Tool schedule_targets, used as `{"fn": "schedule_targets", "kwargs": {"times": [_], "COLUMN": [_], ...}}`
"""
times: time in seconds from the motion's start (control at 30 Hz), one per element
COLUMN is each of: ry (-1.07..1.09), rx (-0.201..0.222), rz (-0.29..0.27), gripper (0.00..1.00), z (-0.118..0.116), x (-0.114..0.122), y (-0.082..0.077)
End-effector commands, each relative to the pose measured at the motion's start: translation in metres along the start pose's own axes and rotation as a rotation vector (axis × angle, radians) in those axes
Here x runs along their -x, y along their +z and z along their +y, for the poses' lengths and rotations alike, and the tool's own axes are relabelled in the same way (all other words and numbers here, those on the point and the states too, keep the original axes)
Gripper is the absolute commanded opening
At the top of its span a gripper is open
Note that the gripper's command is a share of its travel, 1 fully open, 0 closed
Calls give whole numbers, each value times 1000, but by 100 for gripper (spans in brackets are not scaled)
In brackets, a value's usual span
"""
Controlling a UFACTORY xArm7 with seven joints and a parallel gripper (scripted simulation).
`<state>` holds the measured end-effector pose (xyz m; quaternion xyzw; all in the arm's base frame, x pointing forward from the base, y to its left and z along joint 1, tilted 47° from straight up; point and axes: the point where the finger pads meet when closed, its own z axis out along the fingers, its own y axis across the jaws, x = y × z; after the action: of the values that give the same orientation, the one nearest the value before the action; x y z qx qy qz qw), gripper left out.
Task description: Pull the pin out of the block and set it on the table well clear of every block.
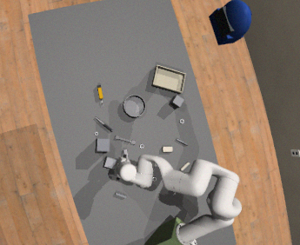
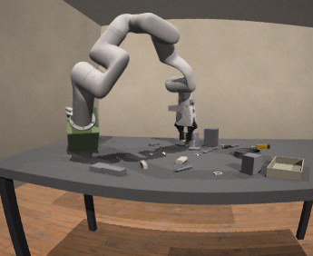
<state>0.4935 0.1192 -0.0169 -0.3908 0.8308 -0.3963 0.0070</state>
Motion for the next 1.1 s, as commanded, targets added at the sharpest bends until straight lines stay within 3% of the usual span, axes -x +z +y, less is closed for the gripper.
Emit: {"fn": "schedule_targets", "kwargs": {"times": [0.0, 0.6, 0.63, 1.07], "ry": [-1, -1, -1, -1], "rx": [0, -2, -2, -2], "rz": [-5, -5, -5, -5], "gripper": [43, 43, 0, 0], "z": [0, 0, 0, 0], "x": [2, 2, 2, 2], "y": [0, 2, 2, 2]}}
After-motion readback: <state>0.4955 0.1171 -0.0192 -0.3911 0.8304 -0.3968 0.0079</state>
